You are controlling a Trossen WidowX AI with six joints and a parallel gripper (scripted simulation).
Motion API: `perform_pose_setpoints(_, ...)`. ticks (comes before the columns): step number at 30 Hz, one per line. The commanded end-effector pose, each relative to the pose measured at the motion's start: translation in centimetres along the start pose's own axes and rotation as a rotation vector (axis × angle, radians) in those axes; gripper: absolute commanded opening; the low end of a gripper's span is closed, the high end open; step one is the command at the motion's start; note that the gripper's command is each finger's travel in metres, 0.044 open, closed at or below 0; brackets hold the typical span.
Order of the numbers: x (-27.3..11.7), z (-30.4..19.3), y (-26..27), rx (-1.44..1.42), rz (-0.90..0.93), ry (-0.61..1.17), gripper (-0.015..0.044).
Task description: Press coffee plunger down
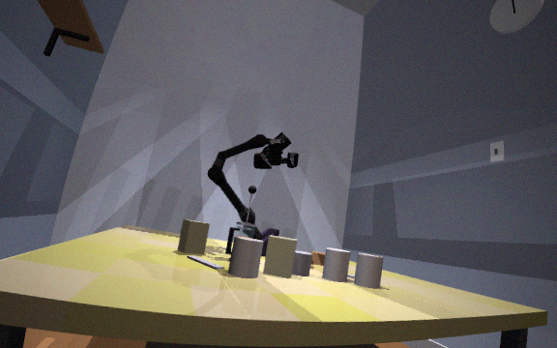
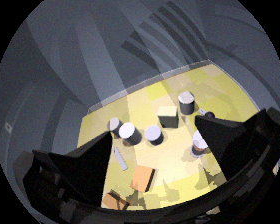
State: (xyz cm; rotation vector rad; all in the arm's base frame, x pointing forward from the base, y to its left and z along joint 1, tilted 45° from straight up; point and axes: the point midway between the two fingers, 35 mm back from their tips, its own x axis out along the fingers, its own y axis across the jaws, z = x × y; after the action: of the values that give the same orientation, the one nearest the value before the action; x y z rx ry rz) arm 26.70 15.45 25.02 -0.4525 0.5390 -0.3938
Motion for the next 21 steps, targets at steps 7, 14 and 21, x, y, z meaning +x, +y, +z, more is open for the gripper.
perform_pose_setpoints(7, 2.7, -0.1, -9.5, -0.133, -0.392, -0.116, 0.0440)
perform_pose_setpoints(14, 5.2, -4.2, -10.3, -0.037, -0.444, -0.065, 0.0440)
perform_pose_setpoints(21, 5.6, -4.9, -10.5, -0.022, -0.451, -0.054, 0.0440)
